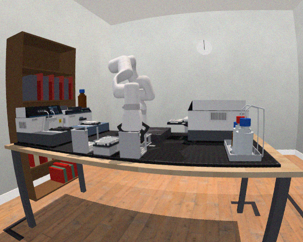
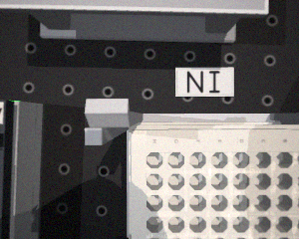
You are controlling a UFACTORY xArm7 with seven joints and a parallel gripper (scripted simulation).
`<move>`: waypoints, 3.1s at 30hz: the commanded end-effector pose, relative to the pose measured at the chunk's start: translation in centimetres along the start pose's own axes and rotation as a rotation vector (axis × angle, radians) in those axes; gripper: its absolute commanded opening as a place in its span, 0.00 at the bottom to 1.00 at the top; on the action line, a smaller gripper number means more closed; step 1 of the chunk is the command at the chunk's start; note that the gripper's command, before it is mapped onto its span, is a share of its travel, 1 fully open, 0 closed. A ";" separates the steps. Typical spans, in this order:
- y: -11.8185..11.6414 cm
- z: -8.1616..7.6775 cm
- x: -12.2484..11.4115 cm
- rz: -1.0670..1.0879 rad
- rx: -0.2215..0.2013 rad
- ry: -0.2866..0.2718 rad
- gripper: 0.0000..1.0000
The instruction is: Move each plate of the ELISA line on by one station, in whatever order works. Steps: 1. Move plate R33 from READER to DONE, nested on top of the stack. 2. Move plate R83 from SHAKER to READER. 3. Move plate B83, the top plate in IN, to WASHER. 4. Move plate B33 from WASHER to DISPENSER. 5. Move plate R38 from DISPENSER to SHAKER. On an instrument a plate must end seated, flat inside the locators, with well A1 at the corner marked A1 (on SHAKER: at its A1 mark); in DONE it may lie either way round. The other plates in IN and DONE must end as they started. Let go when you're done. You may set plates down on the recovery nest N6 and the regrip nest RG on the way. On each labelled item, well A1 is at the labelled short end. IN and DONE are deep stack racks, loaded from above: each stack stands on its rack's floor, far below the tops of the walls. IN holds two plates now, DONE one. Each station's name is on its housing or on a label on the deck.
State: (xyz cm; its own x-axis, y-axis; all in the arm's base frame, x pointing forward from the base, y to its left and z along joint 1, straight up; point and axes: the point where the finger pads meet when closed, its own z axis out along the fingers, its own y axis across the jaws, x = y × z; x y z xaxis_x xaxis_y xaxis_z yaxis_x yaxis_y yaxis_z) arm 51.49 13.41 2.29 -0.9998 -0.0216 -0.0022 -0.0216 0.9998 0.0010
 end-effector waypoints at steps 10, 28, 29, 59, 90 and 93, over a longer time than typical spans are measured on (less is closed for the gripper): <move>0.0 -0.9 -0.1 0.000 -0.001 -0.004 0.00; 0.0 -2.0 -0.1 0.000 -0.001 -0.004 0.00; 0.0 -2.1 -0.1 0.000 -0.001 -0.004 0.00; 0.0 -3.8 -0.1 0.000 -0.001 -0.004 0.00; 0.0 -5.6 -0.1 0.000 -0.001 -0.004 0.00; 0.0 -5.8 -0.1 0.000 -0.001 -0.004 0.00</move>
State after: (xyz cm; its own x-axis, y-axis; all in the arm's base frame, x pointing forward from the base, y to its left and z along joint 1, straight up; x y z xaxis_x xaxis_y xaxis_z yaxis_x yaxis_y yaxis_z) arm 51.47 13.40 7.72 -0.9998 -0.0216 -0.0020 -0.0216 0.9998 0.0009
